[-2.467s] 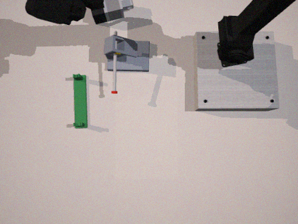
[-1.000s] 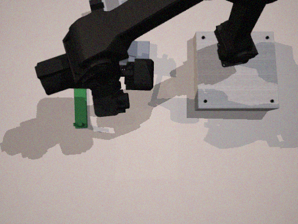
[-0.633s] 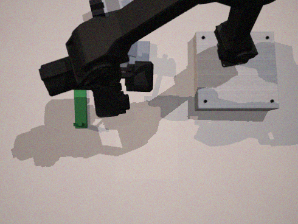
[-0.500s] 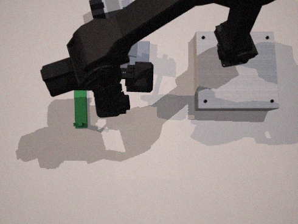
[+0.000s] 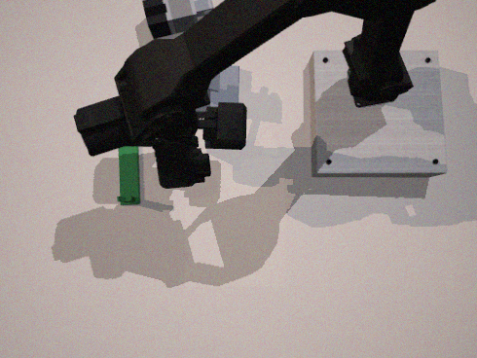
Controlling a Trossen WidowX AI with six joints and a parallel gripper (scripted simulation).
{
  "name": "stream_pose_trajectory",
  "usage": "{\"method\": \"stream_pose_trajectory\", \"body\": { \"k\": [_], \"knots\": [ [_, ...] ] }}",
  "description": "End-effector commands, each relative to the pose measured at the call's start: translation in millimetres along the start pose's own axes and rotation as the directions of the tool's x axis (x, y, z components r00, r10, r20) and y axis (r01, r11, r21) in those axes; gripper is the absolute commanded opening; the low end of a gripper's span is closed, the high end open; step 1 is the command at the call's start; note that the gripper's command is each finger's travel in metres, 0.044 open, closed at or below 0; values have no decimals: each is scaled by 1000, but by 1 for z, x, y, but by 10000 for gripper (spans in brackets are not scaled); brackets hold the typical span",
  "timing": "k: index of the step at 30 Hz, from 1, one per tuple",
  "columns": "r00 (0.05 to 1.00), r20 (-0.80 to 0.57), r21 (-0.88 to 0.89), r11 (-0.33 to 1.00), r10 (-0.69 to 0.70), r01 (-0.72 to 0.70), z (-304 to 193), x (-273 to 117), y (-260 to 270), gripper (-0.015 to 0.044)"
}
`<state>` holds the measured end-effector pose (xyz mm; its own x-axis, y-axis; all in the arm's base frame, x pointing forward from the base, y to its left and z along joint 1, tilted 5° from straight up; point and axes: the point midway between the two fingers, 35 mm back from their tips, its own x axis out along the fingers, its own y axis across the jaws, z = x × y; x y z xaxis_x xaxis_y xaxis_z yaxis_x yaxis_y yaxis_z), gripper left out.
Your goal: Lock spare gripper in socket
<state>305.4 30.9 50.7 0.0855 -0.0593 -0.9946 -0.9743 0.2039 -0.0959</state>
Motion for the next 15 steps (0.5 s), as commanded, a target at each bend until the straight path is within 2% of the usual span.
{"method": "stream_pose_trajectory", "body": {
  "k": [1,4,15],
  "knots": [
    [1000,3,-4,1000,6,-6,0,4,2,300],
    [1000,3,-4,1000,6,-6,0,4,2,300],
    [1000,3,-4,1000,6,-6,0,4,2,11]
  ]
}}
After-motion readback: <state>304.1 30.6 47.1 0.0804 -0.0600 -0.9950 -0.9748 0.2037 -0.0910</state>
